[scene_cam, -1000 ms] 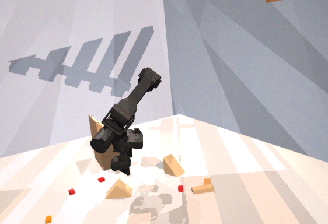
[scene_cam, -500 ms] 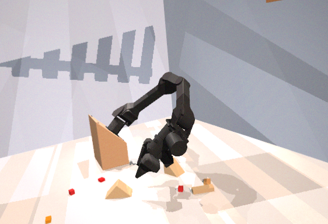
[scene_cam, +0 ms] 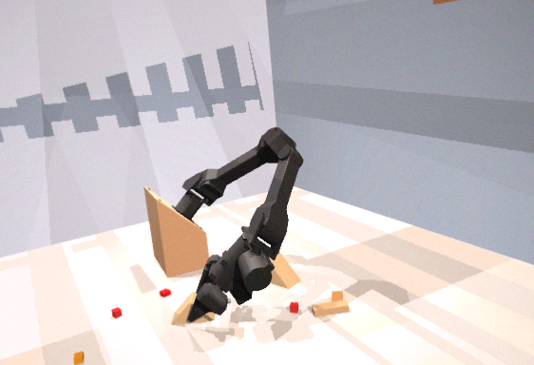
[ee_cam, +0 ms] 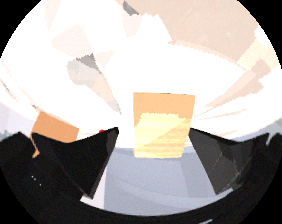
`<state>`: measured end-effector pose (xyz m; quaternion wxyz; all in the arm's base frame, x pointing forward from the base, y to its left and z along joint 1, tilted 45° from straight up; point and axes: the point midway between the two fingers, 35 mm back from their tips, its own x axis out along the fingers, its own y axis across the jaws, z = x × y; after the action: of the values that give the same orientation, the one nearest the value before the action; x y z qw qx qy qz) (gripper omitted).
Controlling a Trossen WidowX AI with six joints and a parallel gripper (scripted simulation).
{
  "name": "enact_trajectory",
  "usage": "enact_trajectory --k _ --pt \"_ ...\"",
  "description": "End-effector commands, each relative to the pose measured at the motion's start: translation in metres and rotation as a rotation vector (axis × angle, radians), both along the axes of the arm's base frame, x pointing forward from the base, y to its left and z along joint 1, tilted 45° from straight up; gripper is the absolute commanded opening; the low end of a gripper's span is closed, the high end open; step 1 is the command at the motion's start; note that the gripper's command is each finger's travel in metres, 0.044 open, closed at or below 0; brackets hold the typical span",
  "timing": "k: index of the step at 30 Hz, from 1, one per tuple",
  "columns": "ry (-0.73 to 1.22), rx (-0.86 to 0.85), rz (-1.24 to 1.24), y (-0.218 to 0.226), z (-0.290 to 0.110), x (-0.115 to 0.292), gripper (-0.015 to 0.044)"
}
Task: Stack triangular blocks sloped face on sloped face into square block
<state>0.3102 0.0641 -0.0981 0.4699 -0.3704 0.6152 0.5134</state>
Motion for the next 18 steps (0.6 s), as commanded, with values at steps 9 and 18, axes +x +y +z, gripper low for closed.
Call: enact_trajectory --k 9,18 --pt "-0.011 0.002 0.001 0.0004 -0.0070 -0.0010 0.0361" --pt "-0.011 0.002 0.001 0.0004 -0.0070 -0.0010 0.0203"
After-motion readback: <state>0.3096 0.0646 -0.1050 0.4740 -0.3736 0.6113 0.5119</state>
